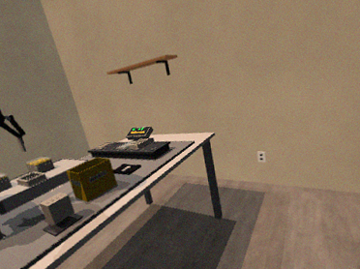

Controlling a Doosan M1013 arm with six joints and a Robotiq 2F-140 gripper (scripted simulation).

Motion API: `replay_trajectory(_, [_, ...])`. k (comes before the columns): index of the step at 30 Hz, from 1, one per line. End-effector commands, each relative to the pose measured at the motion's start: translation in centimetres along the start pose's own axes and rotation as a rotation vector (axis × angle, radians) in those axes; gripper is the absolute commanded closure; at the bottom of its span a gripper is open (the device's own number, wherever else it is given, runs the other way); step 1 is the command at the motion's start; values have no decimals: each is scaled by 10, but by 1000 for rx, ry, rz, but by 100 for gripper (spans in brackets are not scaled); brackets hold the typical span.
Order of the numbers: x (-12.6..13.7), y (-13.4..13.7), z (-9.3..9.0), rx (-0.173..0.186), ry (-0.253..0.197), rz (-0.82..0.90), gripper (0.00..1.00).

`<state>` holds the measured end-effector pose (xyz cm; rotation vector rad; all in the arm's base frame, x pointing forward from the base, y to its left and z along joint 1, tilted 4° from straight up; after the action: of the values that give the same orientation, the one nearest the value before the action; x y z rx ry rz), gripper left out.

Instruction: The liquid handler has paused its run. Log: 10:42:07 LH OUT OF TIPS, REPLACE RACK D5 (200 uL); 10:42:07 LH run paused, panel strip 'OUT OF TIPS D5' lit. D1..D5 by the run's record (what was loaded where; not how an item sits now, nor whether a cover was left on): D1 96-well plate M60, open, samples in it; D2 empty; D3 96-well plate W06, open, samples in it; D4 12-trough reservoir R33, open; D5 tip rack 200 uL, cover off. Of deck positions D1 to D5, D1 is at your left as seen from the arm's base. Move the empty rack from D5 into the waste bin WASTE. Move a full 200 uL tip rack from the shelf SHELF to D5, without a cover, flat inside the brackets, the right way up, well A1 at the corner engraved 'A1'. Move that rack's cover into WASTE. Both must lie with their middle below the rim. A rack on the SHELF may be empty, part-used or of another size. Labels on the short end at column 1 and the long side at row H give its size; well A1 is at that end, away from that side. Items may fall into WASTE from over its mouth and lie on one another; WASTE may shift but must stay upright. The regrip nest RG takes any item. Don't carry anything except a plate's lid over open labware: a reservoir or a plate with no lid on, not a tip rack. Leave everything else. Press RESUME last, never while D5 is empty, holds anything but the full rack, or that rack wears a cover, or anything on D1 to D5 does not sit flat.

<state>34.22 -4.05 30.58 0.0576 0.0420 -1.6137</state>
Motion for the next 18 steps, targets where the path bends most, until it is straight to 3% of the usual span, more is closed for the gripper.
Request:
replay_trajectory(1, [-1, -12, 0, 0, 0, 0, 23])
replay_trajectory(4, [-1, -12, 0, 0, 0, 0, 23])
replay_trajectory(18, [-71, -9, 0, 0, 0, 0, 23])
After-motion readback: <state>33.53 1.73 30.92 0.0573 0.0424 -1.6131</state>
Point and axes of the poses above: the point where the finger pads meet when closed, its own z axis back along the fingers, its own y axis across the jaws, x = y × z, the point moved 8 cm from there along z, back along the fingers, and after that the axes turned 3 degrees about z, right-handed, at the moved point
